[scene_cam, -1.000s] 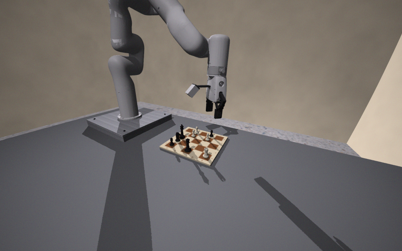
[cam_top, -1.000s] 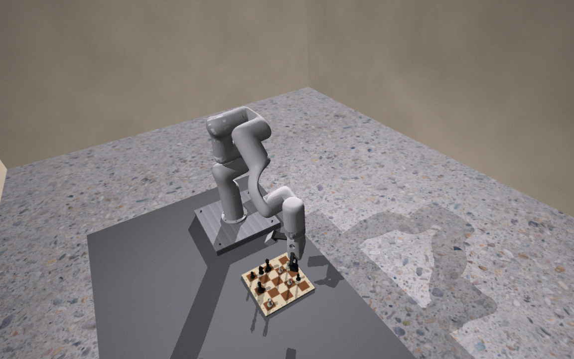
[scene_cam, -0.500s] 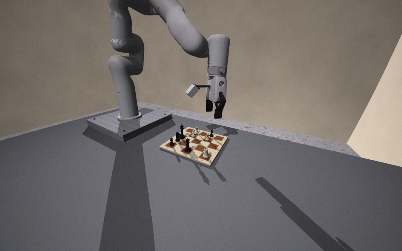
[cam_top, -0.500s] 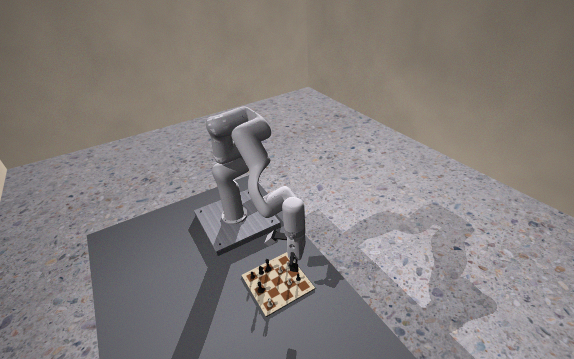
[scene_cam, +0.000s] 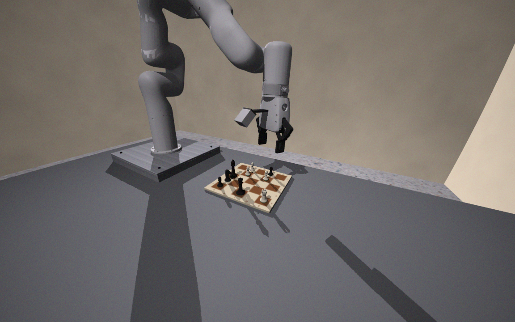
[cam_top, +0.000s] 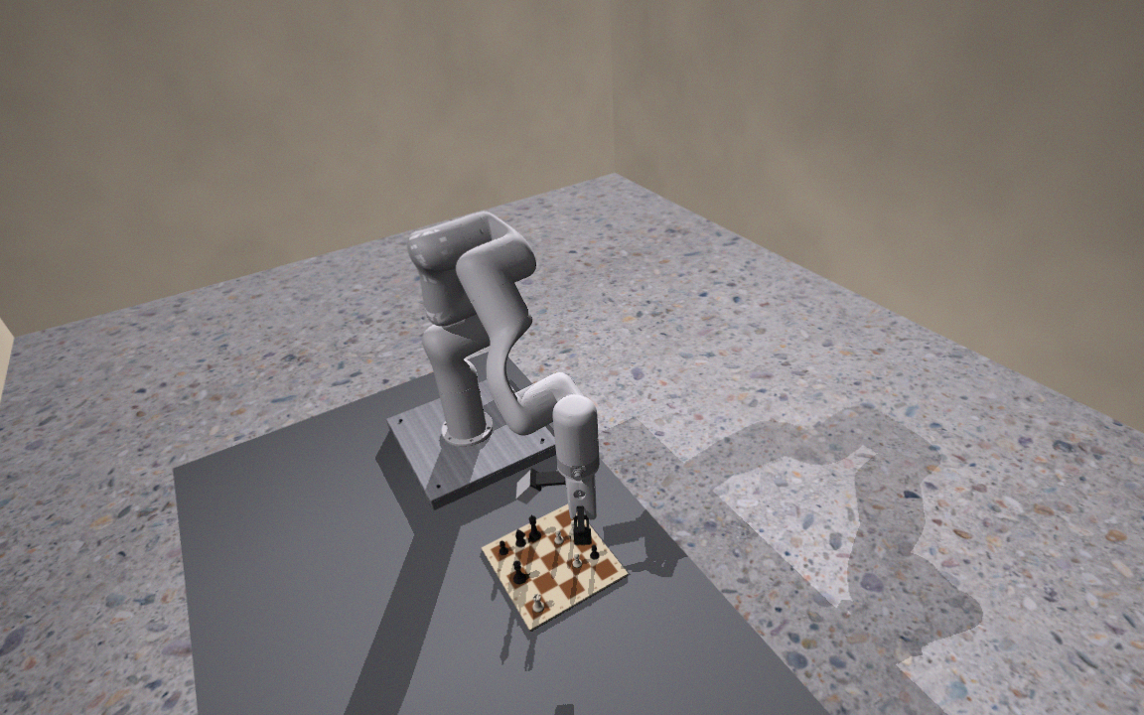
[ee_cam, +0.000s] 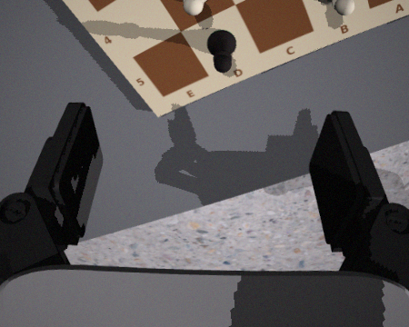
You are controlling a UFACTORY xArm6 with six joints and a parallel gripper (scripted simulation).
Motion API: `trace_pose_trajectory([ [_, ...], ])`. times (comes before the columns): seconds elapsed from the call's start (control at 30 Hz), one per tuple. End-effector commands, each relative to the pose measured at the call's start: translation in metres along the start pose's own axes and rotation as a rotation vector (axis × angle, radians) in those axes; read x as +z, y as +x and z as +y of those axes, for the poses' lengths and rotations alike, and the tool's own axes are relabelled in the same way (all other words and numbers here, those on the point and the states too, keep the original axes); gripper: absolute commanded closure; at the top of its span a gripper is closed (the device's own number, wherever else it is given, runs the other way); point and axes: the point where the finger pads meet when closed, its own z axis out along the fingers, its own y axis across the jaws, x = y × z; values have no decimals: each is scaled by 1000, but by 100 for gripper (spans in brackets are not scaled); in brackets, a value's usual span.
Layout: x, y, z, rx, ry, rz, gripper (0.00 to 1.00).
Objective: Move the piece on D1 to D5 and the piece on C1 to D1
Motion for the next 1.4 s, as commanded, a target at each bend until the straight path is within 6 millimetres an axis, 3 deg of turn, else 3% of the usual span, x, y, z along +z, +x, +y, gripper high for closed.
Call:
trace_pose_trajectory([
  [0.0,-3,12,-7,-185,-1,-10,0],
  [0.2,-5,40,-17,-571,1,-10,0],
  [0.27,-5,40,-17,-571,1,-10,0],
  [0.77,-10,111,-35,-1503,6,1,0],
  [0.83,-10,111,-35,-1503,6,1,0],
  [0.9,-11,117,-35,-1647,7,-9,0],
  [1.07,-12,127,-37,-1790,8,-9,0],
  [1.37,-12,131,-37,-1844,8,-9,0],
])
